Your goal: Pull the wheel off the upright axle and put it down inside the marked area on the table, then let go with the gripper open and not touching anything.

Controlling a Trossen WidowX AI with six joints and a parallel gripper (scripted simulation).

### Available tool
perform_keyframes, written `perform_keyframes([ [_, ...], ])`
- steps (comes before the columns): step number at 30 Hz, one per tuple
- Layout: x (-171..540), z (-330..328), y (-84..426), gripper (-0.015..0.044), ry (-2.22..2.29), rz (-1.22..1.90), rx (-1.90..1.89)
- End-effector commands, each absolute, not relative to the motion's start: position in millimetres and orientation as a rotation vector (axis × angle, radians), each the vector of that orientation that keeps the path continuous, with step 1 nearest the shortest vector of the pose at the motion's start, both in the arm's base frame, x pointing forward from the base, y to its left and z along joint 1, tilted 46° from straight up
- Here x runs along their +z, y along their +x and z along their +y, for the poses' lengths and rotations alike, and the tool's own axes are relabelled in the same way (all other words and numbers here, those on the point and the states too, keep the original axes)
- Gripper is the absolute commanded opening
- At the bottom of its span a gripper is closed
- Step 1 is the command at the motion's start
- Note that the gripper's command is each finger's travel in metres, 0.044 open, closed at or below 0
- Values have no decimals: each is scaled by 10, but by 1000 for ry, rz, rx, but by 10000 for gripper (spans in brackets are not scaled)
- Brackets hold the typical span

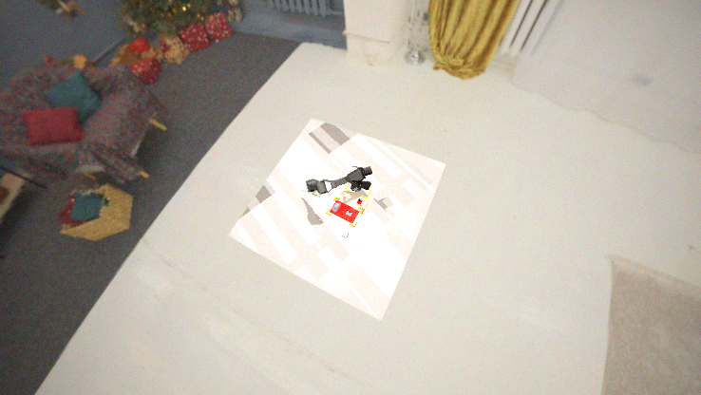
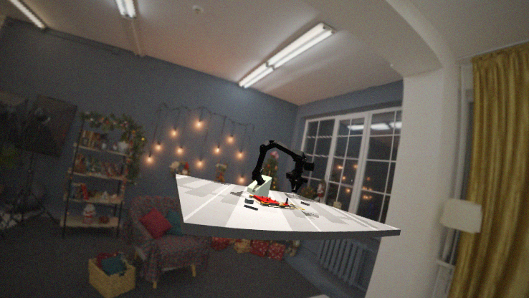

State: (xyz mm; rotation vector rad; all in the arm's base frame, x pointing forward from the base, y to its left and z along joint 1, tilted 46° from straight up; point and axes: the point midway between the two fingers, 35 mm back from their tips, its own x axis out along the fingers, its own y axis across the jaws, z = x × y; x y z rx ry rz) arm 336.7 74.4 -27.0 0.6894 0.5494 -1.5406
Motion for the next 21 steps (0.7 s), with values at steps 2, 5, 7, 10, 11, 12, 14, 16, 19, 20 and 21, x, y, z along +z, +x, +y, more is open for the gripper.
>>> perform_keyframes([
  [2, -470, 944, 3194, 0, 687, 547, -1548],
  [5, -493, 969, 3172, 0, 688, 546, -1548],
  [7, -498, 965, 3172, 0, 688, 546, -1548],
  [10, -540, 923, 3172, 0, 688, 546, -1548],
  [11, -561, 901, 3171, 0, 688, 546, -1548],
  [12, -586, 875, 3170, 0, 687, 546, -1548],
  [14, -628, 831, 3167, 0, 687, 545, -1548],
  [16, -643, 818, 3168, 0, 687, 545, -1548],
  [19, -718, 748, 3177, 0, 688, 546, -1548],
  [20, -756, 712, 3180, 0, 688, 546, -1548],
  [21, -800, 671, 3182, 0, 688, 546, -1547],
])
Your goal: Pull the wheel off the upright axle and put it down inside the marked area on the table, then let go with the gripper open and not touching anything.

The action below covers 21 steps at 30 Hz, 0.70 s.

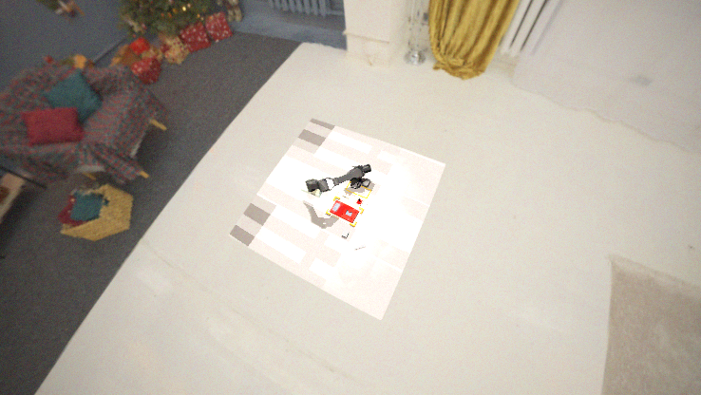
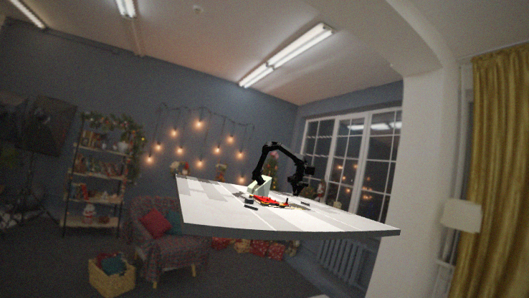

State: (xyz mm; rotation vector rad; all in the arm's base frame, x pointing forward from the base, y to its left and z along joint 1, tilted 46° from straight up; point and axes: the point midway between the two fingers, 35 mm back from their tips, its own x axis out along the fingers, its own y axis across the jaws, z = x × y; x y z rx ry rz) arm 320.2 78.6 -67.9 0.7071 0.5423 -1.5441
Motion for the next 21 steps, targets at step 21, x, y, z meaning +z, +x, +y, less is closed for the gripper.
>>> perform_keyframes([
  [21, -1189, 233, 3154, 184, 695, 539, -1560],
])
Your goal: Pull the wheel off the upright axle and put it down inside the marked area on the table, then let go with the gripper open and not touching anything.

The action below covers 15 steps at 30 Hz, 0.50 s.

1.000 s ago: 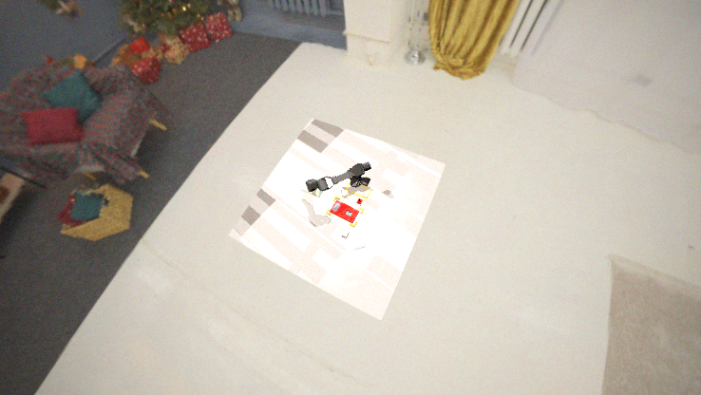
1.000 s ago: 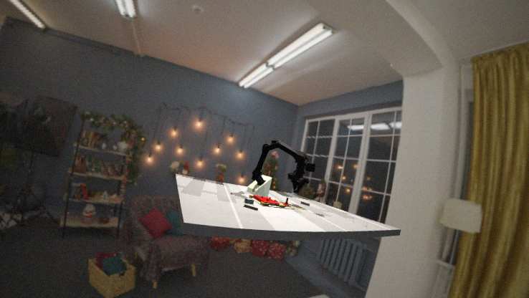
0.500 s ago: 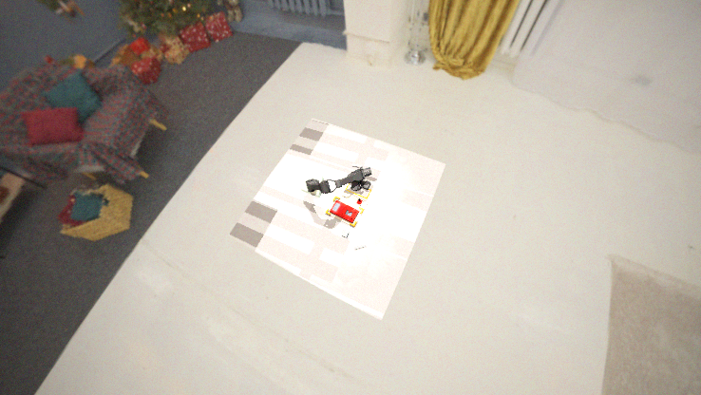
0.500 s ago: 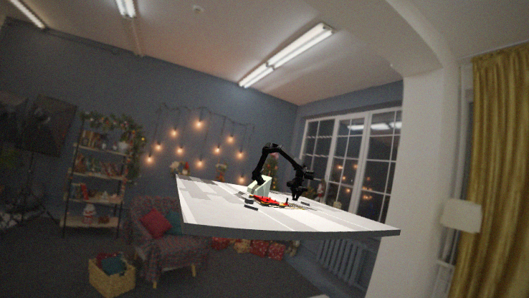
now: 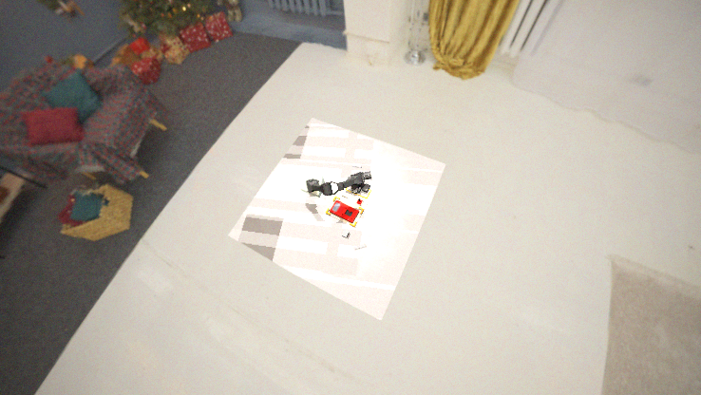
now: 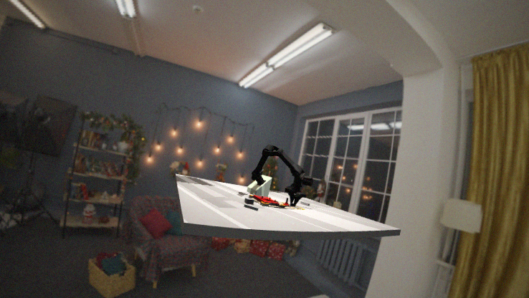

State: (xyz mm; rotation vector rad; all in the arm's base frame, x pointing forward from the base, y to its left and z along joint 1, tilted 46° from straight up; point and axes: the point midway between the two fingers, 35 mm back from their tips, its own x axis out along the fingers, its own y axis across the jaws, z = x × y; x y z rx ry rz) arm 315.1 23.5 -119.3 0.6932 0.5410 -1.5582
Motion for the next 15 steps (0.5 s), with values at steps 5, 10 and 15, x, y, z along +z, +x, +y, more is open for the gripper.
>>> perform_keyframes([
  [5, -1145, 283, 3161, 300, 694, 540, -1558],
  [10, -842, 600, 3173, 300, 688, 544, -1550],
  [15, -773, 667, 3168, 300, 687, 544, -1548],
])
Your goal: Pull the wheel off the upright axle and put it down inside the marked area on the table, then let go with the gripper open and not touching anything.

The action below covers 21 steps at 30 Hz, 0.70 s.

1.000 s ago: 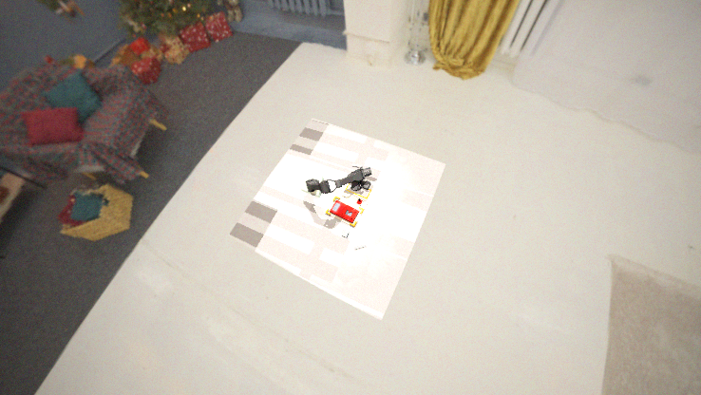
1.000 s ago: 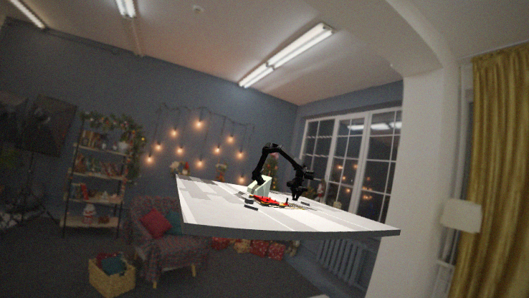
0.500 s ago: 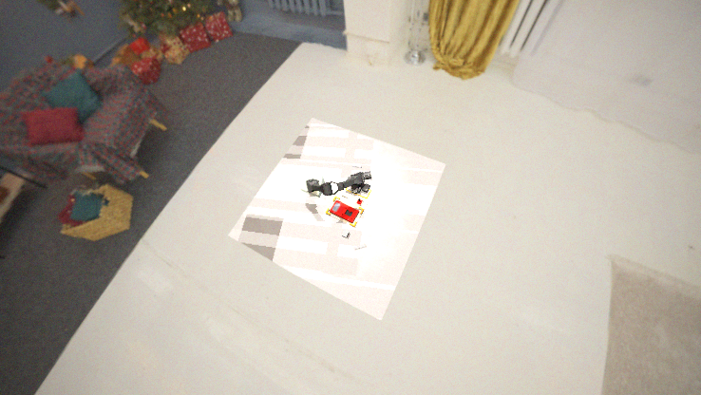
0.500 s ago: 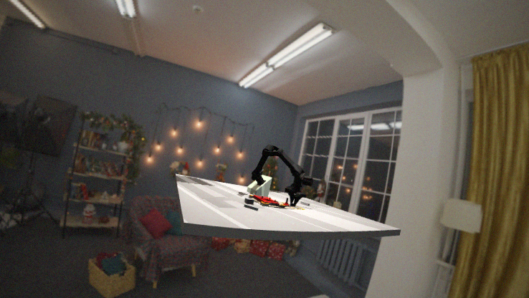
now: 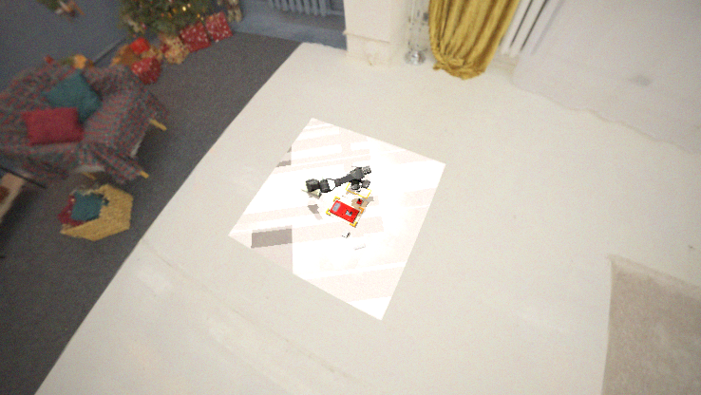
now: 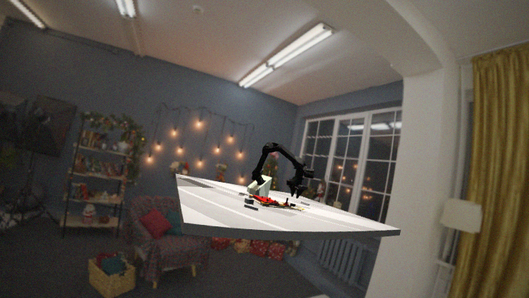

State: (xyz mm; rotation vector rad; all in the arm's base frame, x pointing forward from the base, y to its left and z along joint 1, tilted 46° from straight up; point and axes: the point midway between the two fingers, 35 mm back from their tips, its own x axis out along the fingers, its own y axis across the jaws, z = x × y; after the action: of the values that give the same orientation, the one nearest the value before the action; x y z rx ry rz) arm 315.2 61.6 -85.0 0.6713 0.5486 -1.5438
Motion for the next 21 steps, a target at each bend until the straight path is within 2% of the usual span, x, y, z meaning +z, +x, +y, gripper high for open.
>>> perform_keyframes([
  [1, -837, 624, 3136, 326, 672, 549, -1544],
  [5, -578, 758, 2797, 431, 679, 553, -1545],
  [6, -503, 786, 2689, 440, 680, 553, -1546],
  [10, -272, 834, 2323, 440, 682, 551, -1551],
  [21, -261, 835, 2305, 440, 682, 550, -1551],
])
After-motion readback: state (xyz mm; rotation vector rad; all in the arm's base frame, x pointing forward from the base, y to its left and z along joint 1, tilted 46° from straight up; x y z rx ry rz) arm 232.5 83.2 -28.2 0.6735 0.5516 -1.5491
